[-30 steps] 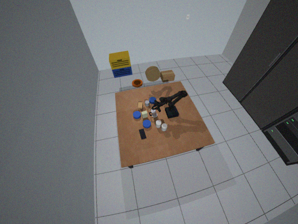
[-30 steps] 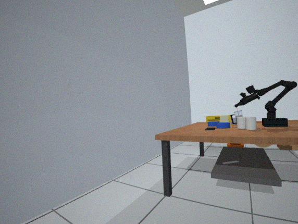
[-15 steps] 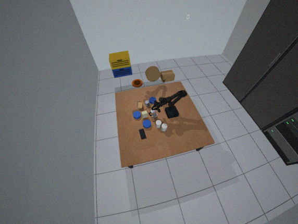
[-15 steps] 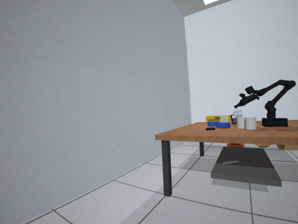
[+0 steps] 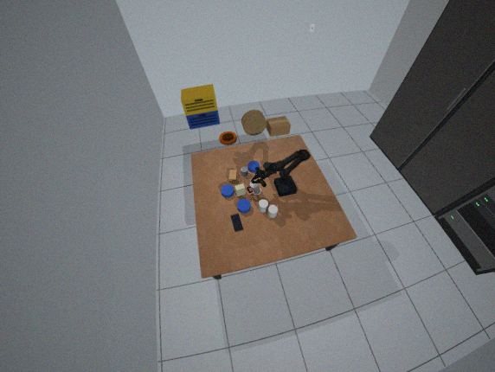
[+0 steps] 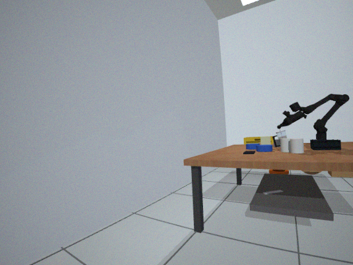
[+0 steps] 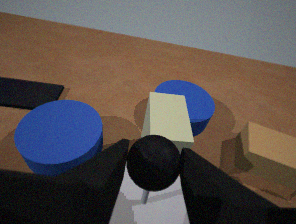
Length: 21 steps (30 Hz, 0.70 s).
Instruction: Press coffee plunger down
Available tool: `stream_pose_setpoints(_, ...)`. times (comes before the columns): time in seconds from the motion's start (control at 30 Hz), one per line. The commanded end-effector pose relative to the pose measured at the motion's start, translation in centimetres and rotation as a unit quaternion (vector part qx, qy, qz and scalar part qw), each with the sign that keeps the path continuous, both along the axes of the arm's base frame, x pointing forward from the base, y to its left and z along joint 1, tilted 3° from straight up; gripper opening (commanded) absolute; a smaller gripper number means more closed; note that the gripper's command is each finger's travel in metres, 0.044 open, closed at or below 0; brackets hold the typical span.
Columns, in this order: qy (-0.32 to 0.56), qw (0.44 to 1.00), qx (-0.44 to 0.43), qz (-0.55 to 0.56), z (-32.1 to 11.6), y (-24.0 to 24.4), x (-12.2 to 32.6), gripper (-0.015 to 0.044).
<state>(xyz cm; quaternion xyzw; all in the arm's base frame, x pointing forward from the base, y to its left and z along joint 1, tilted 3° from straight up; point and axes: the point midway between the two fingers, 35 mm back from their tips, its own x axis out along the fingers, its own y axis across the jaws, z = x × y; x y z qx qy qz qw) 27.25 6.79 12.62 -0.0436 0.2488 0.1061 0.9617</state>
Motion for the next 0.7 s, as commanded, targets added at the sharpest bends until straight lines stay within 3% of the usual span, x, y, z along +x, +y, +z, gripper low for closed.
stream_pose_setpoints(0.0, 0.018, 1.000, -0.008, 0.000, -1.09, -0.07, -0.14, 0.0122)
stream_pose_setpoints(0.67, 0.018, 1.000, -0.008, 0.000, -1.04, 0.09, 0.27, 0.0122)
